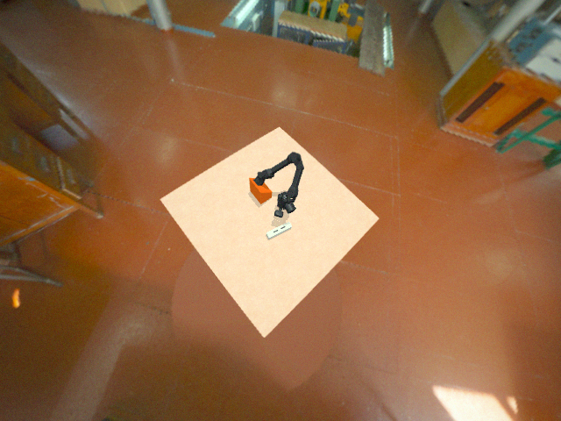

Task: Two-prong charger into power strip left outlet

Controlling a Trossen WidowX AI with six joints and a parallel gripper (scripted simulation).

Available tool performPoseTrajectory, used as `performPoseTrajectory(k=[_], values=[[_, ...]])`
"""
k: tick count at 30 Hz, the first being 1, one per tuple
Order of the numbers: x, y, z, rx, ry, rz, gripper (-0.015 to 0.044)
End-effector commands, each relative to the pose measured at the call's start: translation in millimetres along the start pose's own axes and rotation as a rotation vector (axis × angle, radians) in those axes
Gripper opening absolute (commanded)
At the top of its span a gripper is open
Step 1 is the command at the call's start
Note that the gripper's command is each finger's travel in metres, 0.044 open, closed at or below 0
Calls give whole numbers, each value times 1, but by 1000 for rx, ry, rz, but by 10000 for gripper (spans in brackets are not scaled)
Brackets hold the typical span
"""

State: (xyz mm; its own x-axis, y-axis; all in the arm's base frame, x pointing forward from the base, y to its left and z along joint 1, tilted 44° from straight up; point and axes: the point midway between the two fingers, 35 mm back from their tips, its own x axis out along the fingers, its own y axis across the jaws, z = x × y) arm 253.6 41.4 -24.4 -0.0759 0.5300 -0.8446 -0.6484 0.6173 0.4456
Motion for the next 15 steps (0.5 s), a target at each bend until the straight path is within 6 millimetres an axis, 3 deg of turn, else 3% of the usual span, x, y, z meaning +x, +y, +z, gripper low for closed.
performPoseTrajectory(k=[1,9,15], values=[[-1,-4,1,-79,-52,21,440],[-4,-10,3,-223,-154,37,440],[-4,-11,3,-235,-163,37,440]])
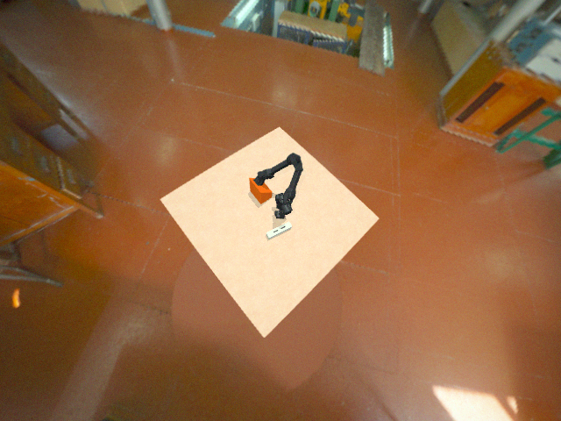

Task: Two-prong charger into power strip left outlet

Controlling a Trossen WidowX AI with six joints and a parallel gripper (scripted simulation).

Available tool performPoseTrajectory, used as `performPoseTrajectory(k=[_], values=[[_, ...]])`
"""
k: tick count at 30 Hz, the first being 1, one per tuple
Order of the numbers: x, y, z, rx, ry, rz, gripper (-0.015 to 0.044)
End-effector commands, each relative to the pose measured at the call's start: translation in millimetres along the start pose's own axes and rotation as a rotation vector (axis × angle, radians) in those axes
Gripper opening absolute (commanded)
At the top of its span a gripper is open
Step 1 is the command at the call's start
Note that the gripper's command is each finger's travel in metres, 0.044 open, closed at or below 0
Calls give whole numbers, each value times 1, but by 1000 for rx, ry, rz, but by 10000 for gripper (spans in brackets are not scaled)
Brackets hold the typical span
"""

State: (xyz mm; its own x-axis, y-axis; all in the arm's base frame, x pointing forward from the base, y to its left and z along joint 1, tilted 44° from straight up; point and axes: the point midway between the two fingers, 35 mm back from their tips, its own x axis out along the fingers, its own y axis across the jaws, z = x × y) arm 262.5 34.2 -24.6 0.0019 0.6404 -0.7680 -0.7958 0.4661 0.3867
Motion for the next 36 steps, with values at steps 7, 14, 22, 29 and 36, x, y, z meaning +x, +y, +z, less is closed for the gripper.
performPoseTrajectory(k=[7,14,22,29,36], values=[[11,-1,1,-18,-12,2,440],[17,-1,2,-18,-12,2,440],[30,-1,3,-18,-11,1,440],[42,-1,4,-17,-12,2,440],[53,0,5,-17,-12,3,440]])
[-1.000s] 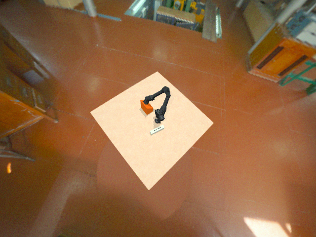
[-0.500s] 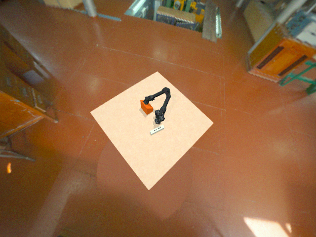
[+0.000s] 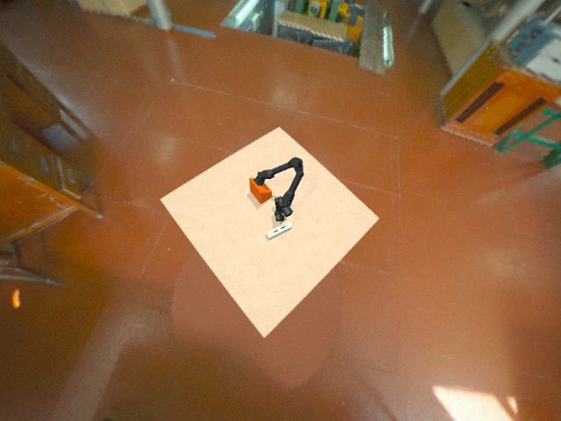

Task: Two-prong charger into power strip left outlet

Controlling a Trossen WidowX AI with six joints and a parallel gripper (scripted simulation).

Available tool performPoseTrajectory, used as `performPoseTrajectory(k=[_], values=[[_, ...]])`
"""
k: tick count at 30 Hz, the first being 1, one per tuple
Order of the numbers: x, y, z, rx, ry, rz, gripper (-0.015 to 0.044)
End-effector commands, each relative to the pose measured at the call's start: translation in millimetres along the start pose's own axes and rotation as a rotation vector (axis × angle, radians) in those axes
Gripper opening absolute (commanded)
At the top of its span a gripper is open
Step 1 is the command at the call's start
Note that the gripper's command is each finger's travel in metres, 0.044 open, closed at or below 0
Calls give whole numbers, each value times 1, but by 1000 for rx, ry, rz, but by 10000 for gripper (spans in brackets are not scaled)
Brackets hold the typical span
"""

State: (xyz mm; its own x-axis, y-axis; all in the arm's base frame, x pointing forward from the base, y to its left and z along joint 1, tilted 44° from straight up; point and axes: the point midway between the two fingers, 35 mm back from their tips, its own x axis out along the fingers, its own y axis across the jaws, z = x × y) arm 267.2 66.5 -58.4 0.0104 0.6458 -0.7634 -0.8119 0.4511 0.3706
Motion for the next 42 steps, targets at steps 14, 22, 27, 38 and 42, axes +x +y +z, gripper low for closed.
performPoseTrajectory(k=[14,22,27,38,42], values=[[13,2,1,0,-1,3,309],[13,2,1,0,-1,3,118],[13,2,1,0,-1,3,85],[-22,0,-3,6,1,2,0],[-39,1,-6,9,0,4,0]])
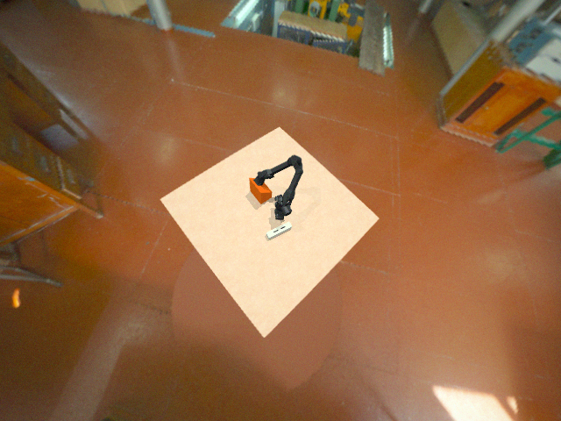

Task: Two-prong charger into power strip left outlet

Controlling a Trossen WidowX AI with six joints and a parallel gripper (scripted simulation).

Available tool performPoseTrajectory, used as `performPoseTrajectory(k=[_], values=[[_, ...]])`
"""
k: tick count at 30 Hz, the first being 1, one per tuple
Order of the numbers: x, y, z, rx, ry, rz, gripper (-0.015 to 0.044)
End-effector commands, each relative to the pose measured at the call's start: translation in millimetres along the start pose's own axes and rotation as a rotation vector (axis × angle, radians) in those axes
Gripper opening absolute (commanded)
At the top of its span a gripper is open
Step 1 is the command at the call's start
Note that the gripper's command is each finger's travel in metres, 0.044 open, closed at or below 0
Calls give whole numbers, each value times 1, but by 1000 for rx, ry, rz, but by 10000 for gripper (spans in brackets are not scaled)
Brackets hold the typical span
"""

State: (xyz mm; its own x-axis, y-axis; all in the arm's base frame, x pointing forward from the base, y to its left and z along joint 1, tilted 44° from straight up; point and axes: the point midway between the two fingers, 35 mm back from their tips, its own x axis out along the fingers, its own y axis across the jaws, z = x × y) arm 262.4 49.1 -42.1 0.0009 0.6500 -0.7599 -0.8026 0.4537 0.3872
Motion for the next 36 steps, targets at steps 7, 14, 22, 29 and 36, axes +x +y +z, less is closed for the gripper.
performPoseTrajectory(k=[7,14,22,29,36], values=[[-17,-1,-2,18,-3,-5,0],[-13,-3,-3,120,-6,1,0],[-8,-6,-5,240,-9,9,0],[-3,-8,-6,346,-12,17,0],[1,-11,-7,451,-13,24,0]])
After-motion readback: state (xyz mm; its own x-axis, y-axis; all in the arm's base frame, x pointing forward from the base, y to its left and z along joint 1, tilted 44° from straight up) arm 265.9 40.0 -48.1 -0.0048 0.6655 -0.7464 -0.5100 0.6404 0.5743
